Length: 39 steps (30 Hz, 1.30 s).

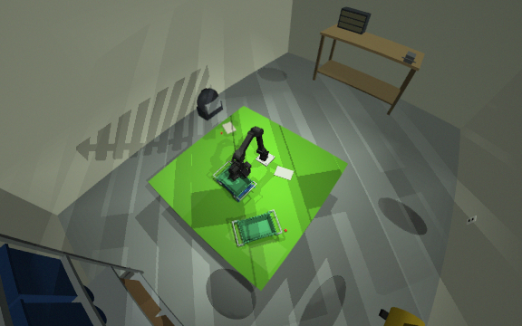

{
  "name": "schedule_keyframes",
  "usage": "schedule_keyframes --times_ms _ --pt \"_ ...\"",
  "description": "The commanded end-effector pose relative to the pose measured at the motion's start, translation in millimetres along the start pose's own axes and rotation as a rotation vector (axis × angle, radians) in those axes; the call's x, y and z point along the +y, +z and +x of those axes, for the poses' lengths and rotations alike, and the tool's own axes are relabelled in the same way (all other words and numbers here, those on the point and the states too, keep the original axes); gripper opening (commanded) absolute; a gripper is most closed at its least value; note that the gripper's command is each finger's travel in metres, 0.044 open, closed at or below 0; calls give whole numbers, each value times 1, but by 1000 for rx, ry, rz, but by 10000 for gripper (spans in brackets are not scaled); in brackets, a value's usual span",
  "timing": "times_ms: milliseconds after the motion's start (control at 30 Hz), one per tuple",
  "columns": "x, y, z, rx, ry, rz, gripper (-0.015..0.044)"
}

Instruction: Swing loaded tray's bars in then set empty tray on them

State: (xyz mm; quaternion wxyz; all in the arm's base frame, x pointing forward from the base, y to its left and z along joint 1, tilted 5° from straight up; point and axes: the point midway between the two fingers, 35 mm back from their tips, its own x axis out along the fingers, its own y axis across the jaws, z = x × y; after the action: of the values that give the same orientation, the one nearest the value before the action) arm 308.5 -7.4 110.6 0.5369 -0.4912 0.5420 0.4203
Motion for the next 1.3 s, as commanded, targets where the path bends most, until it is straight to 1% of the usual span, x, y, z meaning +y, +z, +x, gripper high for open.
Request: schedule_keyframes --times_ms 0,200,1200,1267 --pt "6 -3 6 7 34 8 0" --pt "7 -3 7 8 40 9 0" --pt "7 -3 7 8 40 9 440" --pt "7 -3 7 7 40 5 440"
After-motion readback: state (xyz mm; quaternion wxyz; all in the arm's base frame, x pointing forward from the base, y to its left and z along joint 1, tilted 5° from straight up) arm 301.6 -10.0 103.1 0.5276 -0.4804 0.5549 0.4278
